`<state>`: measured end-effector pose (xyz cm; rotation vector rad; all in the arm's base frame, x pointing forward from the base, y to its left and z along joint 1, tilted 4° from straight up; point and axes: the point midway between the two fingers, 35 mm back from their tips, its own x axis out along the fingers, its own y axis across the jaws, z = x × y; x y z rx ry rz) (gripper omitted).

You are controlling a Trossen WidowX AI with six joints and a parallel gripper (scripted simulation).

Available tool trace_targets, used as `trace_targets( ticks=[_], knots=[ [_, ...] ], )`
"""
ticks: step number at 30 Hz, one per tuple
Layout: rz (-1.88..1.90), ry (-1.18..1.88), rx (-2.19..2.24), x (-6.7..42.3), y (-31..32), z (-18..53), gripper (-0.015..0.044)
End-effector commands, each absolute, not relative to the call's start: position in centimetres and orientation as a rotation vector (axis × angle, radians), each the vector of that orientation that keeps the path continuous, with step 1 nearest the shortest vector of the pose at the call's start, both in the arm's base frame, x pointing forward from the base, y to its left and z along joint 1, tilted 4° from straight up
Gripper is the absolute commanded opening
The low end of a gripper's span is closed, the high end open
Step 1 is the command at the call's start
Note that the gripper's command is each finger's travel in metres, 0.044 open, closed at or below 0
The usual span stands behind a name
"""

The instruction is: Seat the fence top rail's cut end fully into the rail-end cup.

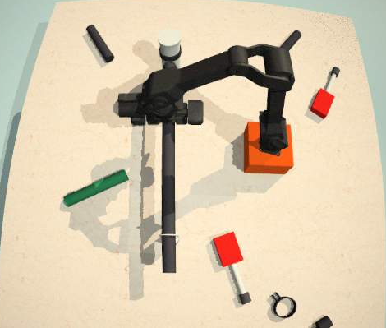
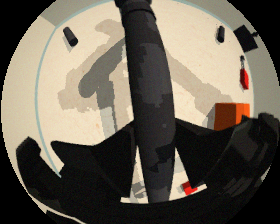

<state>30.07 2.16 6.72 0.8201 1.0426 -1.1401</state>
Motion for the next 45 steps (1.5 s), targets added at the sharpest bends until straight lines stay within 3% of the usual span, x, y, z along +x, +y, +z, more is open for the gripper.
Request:
trace_targets(
  ticks=[1,45],
  knots=[
    [-1.137,1.033,0.812,30.3,2.0,7.0,0.0000],
    [-1.141,1.041,0.819,30.8,0.2,7.1,0.0000]
  ],
)
